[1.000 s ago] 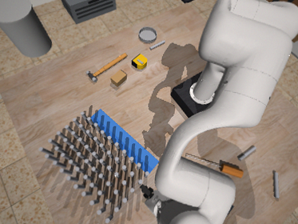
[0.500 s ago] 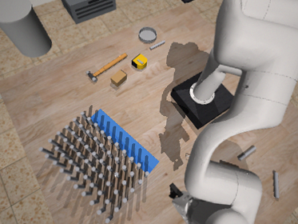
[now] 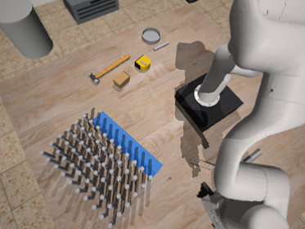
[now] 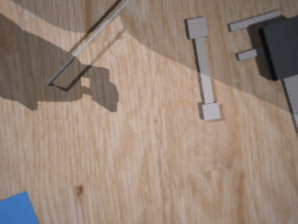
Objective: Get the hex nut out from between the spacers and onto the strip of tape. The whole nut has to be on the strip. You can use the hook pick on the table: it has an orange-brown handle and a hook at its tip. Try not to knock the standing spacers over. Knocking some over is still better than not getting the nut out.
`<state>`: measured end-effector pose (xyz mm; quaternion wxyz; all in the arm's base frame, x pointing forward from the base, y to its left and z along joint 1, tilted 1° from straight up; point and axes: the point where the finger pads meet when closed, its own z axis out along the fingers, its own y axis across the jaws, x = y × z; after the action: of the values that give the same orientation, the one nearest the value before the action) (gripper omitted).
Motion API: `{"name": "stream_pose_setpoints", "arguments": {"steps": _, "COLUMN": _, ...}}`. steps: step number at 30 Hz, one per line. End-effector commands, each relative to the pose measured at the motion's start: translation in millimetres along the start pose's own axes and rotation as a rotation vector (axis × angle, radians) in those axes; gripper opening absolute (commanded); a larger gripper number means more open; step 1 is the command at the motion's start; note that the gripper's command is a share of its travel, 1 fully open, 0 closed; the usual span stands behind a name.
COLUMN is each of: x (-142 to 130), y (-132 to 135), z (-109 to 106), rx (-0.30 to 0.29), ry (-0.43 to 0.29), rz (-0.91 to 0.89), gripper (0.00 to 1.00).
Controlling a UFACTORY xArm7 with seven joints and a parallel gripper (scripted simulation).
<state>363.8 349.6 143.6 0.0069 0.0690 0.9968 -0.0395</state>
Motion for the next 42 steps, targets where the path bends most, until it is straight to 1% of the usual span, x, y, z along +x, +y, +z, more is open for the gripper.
{"name": "stream_pose_setpoints", "arguments": {"steps": 1, "x": 9, "y": 5, "z": 0, "rx": -0.013, "ry": -0.014, "rz": 0.036, "gripper": 1.00}}
{"name": "stream_pose_setpoints", "arguments": {"steps": 2, "x": 28, "y": 11, "z": 5, "rx": -0.021, "ry": -0.010, "rz": 0.088, "gripper": 1.00}}
{"name": "stream_pose_setpoints", "arguments": {"steps": 18, "x": 28, "y": 11, "z": 5, "rx": -0.021, "ry": -0.010, "rz": 0.088, "gripper": 1.00}}
{"name": "stream_pose_setpoints", "arguments": {"steps": 20, "x": 65, "y": 18, "z": 14, "rx": -0.033, "ry": -0.001, "rz": 0.189, "gripper": 1.00}}
{"name": "stream_pose_setpoints", "arguments": {"steps": 37, "x": 65, "y": 18, "z": 14, "rx": -0.033, "ry": -0.001, "rz": 0.189, "gripper": 1.00}}
{"name": "stream_pose_setpoints", "arguments": {"steps": 39, "x": 100, "y": 21, "z": 23, "rx": -0.043, "ry": 0.007, "rz": 0.287, "gripper": 1.00}}
{"name": "stream_pose_setpoints", "arguments": {"steps": 42, "x": 100, "y": 21, "z": 23, "rx": -0.043, "ry": 0.007, "rz": 0.287, "gripper": 1.00}}
